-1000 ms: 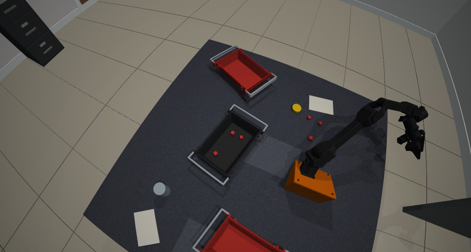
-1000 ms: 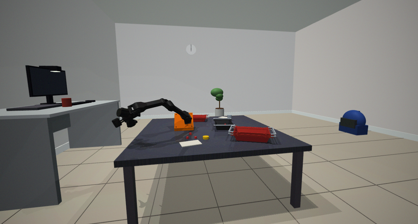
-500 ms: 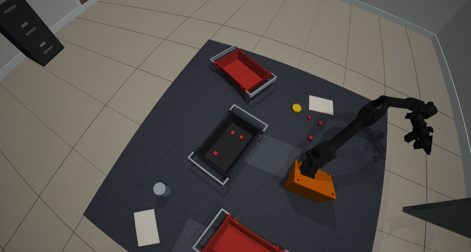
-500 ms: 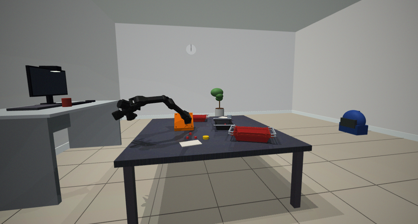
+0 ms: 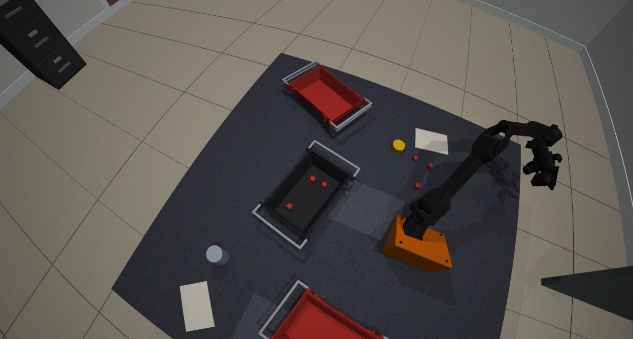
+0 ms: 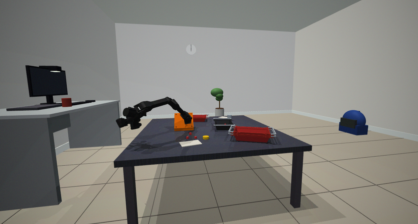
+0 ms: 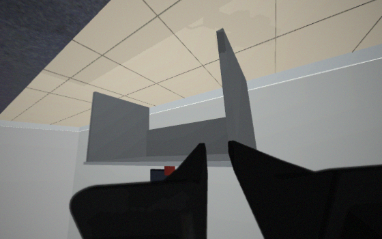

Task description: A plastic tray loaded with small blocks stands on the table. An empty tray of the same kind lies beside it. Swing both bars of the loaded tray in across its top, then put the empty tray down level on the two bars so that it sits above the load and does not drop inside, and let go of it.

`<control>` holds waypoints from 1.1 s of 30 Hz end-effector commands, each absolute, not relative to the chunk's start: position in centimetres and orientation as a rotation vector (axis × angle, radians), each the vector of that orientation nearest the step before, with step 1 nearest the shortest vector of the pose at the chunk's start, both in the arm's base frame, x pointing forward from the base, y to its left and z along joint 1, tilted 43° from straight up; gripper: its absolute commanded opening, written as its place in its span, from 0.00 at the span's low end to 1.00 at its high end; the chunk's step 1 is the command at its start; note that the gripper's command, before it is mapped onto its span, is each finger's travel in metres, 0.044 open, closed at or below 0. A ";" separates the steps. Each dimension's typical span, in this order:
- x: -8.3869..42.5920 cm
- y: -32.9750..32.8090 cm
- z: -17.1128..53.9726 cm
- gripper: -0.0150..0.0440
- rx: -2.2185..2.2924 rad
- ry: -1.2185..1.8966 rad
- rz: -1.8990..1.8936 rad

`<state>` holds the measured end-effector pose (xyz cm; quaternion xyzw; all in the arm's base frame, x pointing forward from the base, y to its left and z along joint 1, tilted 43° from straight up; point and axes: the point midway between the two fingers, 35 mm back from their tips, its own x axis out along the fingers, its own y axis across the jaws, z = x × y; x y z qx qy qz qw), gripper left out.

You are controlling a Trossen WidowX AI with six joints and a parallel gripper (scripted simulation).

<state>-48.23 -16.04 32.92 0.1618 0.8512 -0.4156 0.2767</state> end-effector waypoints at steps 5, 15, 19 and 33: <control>-43.8 -23.2 34.3 0.40 0.278 2.154 -1.324; -35.8 -31.8 35.5 0.40 0.101 1.888 -1.533; -32.0 -34.6 36.0 0.40 0.046 1.757 -1.593; -14.8 -41.8 36.7 0.40 -0.108 1.287 -1.587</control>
